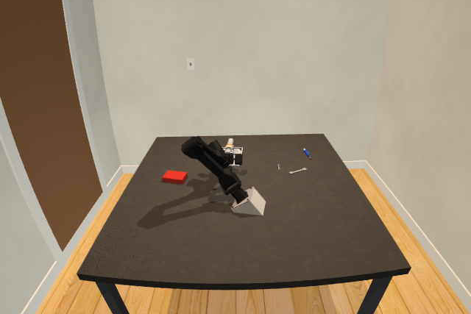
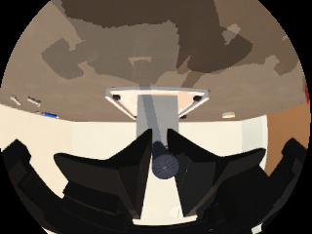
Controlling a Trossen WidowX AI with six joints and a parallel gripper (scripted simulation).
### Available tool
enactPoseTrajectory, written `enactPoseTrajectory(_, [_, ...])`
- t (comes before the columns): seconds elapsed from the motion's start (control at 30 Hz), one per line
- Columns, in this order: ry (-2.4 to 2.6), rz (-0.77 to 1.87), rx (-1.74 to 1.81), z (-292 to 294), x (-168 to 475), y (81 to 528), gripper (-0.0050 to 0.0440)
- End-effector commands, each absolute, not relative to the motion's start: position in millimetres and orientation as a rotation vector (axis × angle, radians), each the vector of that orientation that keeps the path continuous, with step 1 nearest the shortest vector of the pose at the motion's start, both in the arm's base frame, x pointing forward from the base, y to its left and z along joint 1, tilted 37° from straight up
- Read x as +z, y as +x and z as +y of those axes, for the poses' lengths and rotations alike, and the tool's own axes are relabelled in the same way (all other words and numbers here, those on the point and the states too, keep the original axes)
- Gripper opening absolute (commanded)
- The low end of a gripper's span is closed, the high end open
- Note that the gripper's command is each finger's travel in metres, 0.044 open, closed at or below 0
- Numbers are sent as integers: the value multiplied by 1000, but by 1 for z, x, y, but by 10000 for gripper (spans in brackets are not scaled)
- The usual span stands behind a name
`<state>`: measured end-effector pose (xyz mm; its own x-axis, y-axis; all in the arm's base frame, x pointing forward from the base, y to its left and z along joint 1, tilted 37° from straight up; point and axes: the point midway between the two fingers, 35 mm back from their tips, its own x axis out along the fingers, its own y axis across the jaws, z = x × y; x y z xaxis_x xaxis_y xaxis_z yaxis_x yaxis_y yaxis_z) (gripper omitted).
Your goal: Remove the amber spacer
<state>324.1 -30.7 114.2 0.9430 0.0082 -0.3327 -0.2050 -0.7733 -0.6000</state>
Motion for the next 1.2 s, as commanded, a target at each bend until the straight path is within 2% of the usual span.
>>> enactPoseTrajectory(0.0, [-2420, 142, 417, -31, 114, 323, 0])
enactPoseTrajectory(1.17, [-2420, 142, 417, -30, 114, 319, 0])
